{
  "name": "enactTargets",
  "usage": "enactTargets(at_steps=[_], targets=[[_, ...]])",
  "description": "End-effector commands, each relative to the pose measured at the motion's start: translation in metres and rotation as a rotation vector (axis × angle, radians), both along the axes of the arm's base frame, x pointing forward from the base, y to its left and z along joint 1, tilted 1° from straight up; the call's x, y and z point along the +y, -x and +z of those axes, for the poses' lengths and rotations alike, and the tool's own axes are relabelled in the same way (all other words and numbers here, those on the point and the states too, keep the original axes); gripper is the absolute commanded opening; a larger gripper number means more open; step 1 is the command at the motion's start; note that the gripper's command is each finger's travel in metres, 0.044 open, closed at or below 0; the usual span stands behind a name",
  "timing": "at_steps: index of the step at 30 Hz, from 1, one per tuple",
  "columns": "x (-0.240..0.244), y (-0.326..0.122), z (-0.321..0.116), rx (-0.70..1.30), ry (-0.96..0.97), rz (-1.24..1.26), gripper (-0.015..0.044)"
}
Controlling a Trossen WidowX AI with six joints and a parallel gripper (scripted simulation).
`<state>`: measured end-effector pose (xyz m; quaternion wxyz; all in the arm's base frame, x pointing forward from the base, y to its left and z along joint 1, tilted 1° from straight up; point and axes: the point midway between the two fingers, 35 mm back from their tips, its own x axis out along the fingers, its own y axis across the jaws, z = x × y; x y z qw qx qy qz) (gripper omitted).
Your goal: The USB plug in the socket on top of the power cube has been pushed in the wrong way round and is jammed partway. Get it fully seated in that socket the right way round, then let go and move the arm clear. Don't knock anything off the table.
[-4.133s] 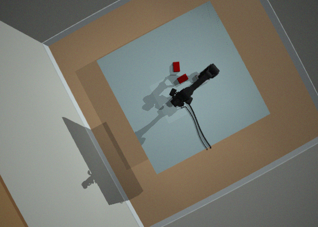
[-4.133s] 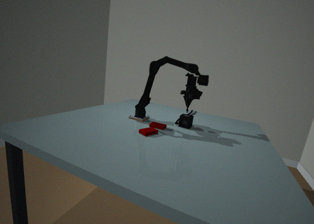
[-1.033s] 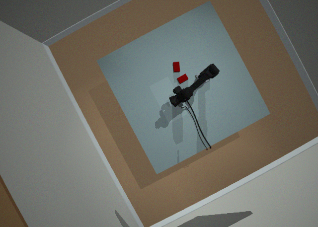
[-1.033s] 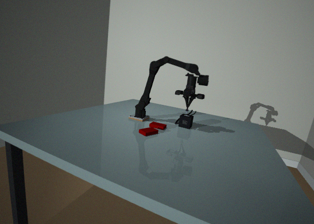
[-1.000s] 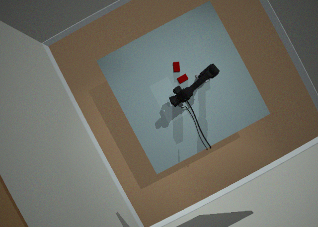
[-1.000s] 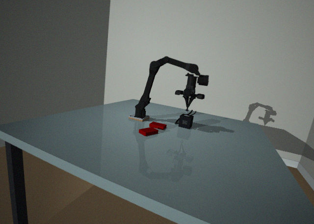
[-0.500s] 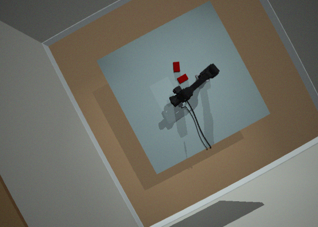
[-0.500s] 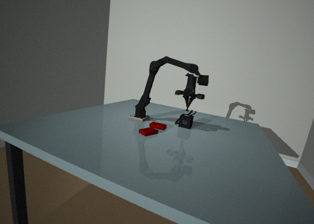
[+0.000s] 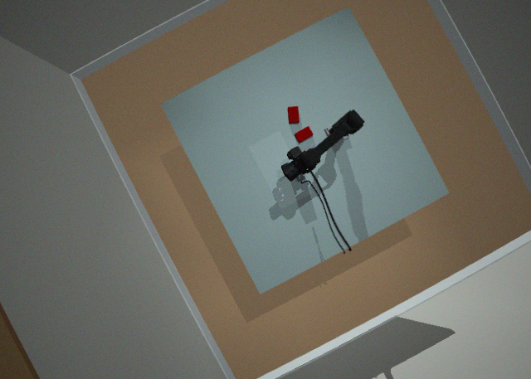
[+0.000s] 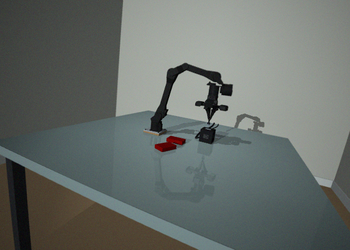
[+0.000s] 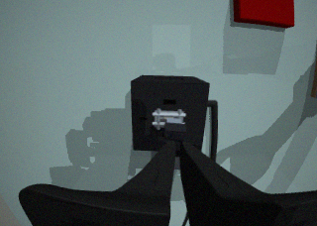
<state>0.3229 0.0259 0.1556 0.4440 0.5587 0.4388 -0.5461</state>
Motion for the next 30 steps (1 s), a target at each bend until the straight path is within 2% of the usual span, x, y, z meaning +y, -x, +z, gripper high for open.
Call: enactTargets(at_steps=[1,30], targets=[[0.0007,-0.0002,-0.0014,0.001,-0.006,0.007,0.0000],[0.0017,-0.0014,-0.0048,-0.001,-0.015,0.021,0.0000]])
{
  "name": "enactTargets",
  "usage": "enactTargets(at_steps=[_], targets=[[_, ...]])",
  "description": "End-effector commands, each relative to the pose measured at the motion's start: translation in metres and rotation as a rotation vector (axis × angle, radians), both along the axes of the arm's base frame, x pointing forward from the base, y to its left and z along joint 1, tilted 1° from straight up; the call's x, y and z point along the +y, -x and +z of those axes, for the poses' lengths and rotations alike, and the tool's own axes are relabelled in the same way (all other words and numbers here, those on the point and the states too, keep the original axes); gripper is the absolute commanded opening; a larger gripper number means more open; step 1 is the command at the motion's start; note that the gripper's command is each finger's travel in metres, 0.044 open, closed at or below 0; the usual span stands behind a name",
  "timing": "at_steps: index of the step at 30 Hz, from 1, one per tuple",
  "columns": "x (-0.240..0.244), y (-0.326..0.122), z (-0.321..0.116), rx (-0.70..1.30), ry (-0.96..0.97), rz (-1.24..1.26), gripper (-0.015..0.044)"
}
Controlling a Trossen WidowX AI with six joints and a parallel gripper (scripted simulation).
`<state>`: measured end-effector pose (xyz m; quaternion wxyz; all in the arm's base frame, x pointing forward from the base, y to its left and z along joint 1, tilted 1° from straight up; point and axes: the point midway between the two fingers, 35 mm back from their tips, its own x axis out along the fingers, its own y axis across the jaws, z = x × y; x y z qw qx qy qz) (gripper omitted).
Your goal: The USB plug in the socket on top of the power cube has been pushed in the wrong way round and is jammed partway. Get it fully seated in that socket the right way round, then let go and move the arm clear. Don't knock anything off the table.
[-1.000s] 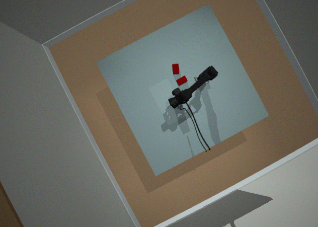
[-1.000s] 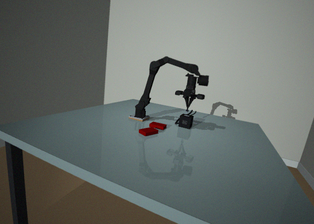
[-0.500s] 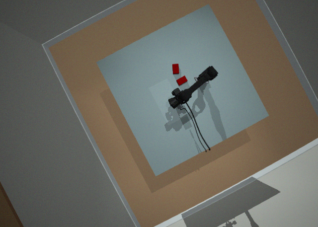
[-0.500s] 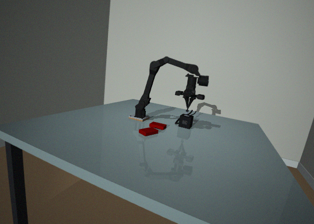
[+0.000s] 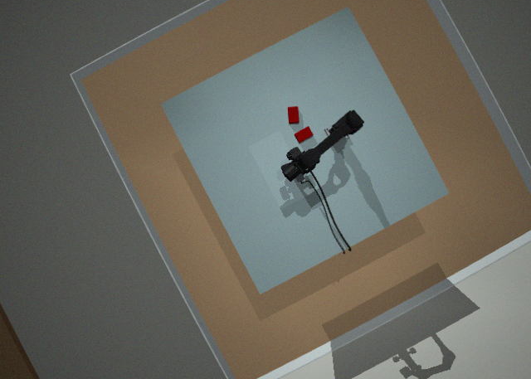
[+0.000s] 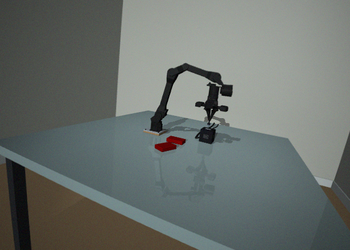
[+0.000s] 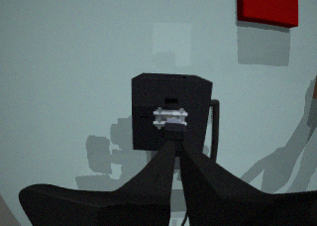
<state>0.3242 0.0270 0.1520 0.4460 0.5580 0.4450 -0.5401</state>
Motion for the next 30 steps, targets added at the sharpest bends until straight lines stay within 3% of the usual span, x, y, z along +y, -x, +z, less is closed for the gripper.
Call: enactTargets(at_steps=[1,30], targets=[[0.0007,-0.0002,-0.0014,0.001,-0.006,0.007,0.0000],[0.0017,-0.0014,-0.0048,-0.001,-0.015,0.021,0.0000]])
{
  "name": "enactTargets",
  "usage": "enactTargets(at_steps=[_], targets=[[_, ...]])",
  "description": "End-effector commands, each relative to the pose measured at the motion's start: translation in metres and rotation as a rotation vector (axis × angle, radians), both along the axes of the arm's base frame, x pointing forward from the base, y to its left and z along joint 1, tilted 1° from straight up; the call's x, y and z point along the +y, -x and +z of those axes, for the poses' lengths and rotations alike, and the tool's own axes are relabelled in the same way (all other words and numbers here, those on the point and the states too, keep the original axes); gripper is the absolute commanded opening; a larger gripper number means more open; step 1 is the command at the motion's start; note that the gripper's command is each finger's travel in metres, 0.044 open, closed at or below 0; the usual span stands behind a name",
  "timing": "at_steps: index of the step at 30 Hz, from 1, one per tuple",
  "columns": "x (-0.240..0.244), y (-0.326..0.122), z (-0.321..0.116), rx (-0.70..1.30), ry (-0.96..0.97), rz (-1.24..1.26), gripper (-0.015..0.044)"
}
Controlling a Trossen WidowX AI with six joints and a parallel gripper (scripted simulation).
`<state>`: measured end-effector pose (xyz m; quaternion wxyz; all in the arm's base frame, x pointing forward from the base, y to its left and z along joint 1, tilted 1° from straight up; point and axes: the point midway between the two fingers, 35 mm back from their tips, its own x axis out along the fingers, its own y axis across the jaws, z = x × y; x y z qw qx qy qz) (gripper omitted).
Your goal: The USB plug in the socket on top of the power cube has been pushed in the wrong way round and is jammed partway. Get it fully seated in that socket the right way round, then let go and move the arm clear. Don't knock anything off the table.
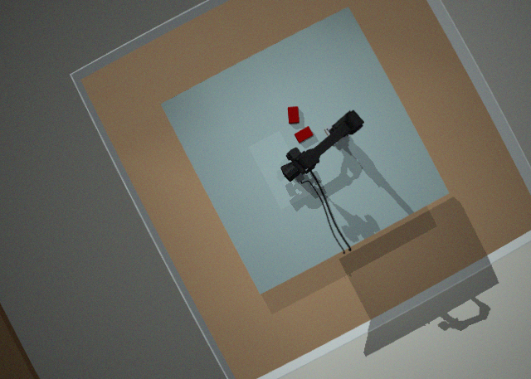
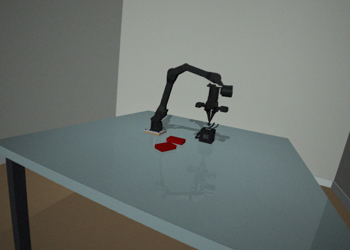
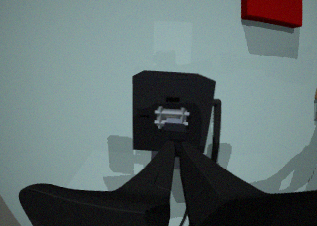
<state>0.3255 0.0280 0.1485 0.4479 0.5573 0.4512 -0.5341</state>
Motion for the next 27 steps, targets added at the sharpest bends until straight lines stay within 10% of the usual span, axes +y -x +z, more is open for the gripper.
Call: enactTargets(at_steps=[1,27], targets=[[0.0007,-0.0002,-0.0014,0.001,-0.006,0.007,0.0000],[0.0015,-0.0013,-0.0045,-0.001,-0.014,0.020,0.0000]])
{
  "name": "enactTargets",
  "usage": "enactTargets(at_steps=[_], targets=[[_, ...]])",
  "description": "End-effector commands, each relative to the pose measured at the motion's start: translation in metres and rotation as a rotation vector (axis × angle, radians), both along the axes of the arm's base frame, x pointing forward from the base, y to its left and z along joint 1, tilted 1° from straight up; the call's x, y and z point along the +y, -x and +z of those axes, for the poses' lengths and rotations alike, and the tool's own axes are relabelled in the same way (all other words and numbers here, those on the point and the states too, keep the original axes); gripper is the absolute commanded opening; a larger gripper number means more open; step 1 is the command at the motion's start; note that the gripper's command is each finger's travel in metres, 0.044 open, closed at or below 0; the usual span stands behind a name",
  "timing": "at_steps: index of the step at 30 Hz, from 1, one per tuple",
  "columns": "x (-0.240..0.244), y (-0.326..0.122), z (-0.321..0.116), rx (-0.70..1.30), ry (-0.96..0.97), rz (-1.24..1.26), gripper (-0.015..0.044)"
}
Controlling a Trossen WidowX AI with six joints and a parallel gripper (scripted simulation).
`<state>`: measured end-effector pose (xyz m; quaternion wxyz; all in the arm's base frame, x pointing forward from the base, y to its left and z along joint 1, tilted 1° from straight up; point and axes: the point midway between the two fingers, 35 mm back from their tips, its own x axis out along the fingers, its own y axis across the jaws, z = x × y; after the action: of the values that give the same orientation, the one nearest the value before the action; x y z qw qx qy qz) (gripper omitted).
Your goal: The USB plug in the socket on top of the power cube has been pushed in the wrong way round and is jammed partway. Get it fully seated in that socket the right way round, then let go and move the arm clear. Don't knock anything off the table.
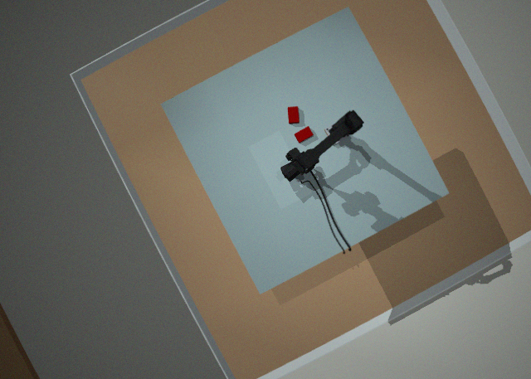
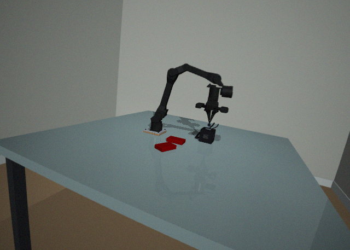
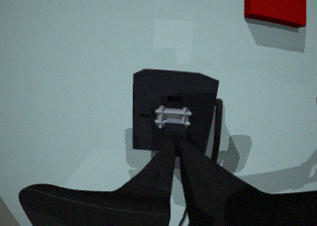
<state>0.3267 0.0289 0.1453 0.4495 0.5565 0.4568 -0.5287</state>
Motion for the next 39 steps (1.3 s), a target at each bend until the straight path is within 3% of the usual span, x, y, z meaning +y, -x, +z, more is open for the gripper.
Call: enactTargets(at_steps=[1,39], targets=[[0.0007,-0.0002,-0.0014,0.001,-0.006,0.007,0.0000],[0.0006,-0.0002,-0.0059,0.001,-0.006,0.007,0.0000]])
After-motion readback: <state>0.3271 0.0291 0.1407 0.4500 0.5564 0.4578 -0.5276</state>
